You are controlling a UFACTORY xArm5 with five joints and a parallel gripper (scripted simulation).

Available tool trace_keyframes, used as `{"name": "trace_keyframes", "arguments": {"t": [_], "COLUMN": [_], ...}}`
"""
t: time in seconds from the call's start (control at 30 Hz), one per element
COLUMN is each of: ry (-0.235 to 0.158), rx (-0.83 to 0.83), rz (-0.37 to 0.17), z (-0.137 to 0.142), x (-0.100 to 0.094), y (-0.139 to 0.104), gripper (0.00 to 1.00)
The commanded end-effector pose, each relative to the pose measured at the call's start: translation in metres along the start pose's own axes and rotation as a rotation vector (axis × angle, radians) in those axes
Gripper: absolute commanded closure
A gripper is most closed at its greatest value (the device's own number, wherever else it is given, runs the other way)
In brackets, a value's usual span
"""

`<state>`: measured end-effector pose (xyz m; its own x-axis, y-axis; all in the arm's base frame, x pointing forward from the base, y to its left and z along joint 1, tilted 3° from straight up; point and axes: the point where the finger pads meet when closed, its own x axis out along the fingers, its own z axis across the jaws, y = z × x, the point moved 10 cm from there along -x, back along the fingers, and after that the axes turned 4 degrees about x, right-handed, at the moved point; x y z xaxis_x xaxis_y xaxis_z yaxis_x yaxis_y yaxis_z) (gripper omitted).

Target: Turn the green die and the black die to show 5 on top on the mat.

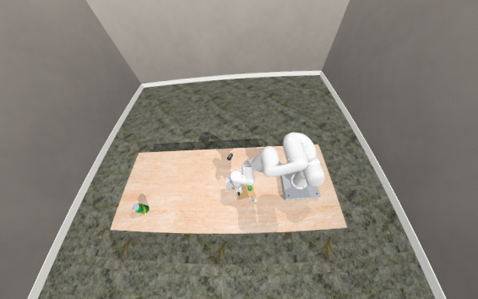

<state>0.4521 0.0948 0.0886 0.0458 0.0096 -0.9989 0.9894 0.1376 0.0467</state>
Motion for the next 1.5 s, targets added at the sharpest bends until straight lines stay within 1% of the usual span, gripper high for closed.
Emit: {"name": "trace_keyframes", "arguments": {"t": [0.0, 1.23, 1.27, 1.4, 1.43, 1.47], "ry": [0.000, 0.000, 0.000, 0.000, 0.000, 0.000], "rx": [0.000, 0.000, 0.000, 0.000, 0.000, 0.000], "rz": [0.004, 0.004, 0.004, 0.004, 0.004, 0.004], "z": [-0.0001, -0.0001, -0.0001, -0.0001, -0.0001, -0.0001], "x": [-0.0005, -0.0005, -0.0005, -0.0005, -0.0005, -0.0005], "y": [0.0011, 0.0011, 0.0011, 0.0011, 0.0011, 0.0011], "gripper": [0.73, 0.73, 0.69, 0.69, 0.65, 0.65]}}
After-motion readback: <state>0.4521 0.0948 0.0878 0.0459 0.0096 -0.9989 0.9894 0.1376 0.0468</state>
